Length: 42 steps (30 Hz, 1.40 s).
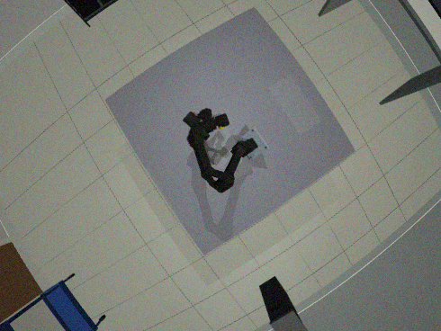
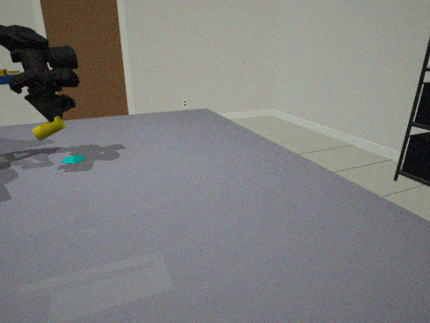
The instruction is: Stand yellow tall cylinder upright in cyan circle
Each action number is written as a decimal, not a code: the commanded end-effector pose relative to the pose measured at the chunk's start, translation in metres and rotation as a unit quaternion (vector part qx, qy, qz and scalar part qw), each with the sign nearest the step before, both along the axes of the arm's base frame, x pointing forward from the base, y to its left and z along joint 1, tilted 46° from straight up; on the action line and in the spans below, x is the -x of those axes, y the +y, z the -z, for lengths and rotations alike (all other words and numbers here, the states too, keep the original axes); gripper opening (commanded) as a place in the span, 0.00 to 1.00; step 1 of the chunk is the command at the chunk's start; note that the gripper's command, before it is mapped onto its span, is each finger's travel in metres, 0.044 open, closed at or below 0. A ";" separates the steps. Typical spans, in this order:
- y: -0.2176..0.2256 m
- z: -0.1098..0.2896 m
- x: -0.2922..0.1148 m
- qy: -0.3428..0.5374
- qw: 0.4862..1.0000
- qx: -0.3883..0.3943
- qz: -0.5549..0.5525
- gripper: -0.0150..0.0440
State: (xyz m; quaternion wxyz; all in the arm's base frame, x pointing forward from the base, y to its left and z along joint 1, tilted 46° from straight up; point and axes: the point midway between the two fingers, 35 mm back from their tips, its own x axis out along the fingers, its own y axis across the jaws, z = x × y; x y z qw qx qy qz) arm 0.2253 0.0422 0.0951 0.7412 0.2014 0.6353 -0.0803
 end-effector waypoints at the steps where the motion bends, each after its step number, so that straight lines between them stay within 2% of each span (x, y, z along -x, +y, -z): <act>1: -0.001 0.001 0.000 -0.008 1.000 0.010 0.004 0.43; 42: 0.000 -0.001 -0.003 -0.116 0.989 0.075 0.050 0.43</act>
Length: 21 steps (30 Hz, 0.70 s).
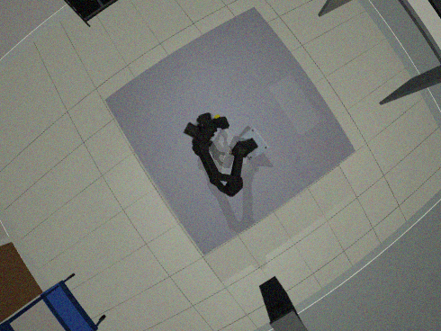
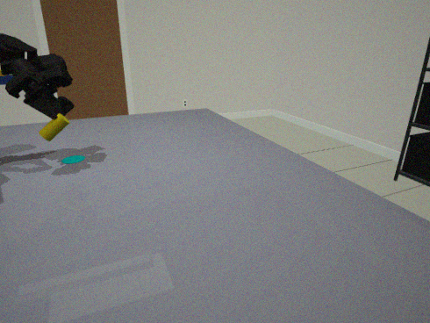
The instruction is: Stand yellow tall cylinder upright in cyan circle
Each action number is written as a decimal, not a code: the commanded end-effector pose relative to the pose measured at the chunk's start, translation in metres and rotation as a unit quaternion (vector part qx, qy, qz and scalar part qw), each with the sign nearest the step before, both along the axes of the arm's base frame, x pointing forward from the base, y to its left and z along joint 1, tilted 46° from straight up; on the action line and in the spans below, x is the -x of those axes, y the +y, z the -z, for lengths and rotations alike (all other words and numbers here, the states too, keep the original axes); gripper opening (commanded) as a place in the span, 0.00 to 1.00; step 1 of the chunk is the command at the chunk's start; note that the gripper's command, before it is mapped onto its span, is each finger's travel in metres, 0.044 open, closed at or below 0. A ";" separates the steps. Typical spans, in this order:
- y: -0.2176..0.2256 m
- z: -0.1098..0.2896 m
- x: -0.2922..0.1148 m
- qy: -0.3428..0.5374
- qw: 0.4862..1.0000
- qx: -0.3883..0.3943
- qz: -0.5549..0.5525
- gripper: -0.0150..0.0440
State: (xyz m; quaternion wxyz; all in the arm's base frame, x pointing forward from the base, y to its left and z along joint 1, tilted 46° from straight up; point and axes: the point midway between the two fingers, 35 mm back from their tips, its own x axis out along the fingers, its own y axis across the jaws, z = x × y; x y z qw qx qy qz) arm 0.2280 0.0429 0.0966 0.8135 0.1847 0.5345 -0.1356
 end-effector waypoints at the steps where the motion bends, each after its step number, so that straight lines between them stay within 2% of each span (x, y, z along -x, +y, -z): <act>1: -0.001 0.000 0.000 -0.011 1.000 0.006 0.006 0.43; 21: 0.000 -0.004 -0.002 -0.073 0.997 0.021 0.033 0.43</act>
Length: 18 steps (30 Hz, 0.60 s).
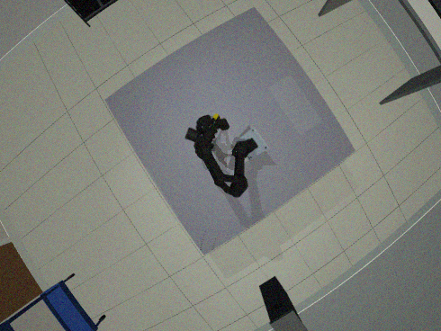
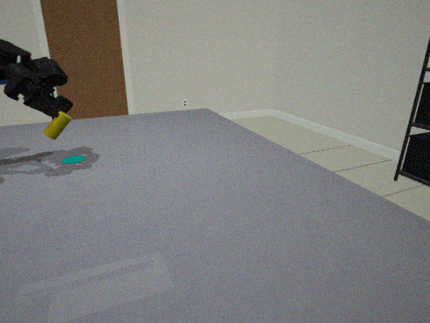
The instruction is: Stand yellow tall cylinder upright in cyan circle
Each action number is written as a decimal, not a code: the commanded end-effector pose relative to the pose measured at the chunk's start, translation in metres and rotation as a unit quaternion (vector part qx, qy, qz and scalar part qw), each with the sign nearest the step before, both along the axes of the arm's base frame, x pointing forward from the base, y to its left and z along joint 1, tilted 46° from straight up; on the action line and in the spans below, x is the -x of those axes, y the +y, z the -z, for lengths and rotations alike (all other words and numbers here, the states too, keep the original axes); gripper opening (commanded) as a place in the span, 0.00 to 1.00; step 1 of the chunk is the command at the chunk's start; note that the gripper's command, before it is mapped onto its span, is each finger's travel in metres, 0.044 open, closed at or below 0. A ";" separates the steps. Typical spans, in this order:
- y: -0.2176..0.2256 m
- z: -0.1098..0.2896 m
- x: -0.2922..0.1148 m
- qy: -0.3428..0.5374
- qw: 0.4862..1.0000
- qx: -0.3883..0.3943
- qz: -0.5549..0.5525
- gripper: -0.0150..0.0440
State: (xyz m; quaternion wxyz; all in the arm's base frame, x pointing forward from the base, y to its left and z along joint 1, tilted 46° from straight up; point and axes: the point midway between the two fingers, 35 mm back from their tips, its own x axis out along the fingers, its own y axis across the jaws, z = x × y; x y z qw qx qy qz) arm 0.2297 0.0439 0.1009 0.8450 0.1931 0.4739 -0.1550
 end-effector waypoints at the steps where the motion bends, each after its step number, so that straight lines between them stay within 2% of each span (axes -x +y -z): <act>1: -0.001 0.000 0.000 -0.012 1.000 0.004 0.007 0.43; 18: 0.001 -0.006 -0.001 -0.067 0.997 0.007 0.031 0.43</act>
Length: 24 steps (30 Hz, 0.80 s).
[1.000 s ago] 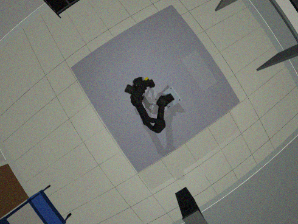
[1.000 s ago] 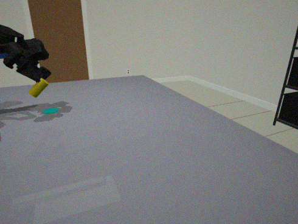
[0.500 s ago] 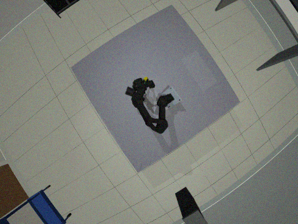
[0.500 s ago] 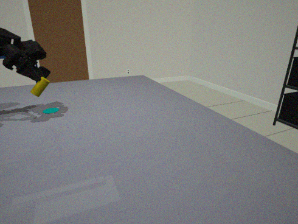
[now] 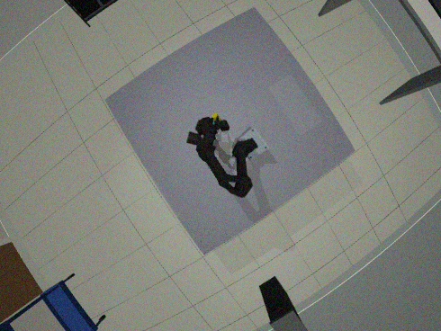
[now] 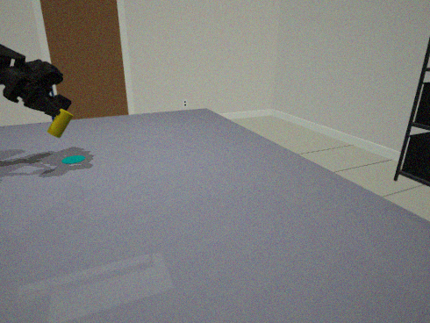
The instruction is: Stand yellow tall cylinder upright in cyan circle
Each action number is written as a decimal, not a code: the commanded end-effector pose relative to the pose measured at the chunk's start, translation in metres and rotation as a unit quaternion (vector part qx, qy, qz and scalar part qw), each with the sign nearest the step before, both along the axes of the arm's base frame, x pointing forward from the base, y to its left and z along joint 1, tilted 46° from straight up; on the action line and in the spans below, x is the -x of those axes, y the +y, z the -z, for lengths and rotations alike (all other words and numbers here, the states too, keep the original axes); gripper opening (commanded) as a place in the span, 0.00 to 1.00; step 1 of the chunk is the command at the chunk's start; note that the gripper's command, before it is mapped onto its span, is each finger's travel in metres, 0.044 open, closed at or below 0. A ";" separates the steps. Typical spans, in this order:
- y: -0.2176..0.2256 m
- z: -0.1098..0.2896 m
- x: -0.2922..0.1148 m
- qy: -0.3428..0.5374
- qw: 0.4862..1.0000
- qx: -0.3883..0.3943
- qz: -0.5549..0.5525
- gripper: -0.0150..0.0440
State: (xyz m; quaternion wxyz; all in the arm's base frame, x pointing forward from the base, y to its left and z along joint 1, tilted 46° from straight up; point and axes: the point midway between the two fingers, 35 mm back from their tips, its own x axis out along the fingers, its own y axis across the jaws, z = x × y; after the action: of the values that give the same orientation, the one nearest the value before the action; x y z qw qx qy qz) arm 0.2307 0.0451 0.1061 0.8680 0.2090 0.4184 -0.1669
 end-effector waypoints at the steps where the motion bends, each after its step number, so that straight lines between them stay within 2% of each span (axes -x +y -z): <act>1: -0.001 -0.001 0.000 -0.013 1.000 0.002 0.007 0.43; 24: 0.001 -0.009 0.000 -0.090 0.995 -0.008 0.040 0.43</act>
State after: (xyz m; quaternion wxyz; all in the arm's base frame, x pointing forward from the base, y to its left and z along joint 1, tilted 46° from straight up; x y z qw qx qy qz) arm 0.2307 0.0468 0.1146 0.8909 0.2424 0.3414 -0.1761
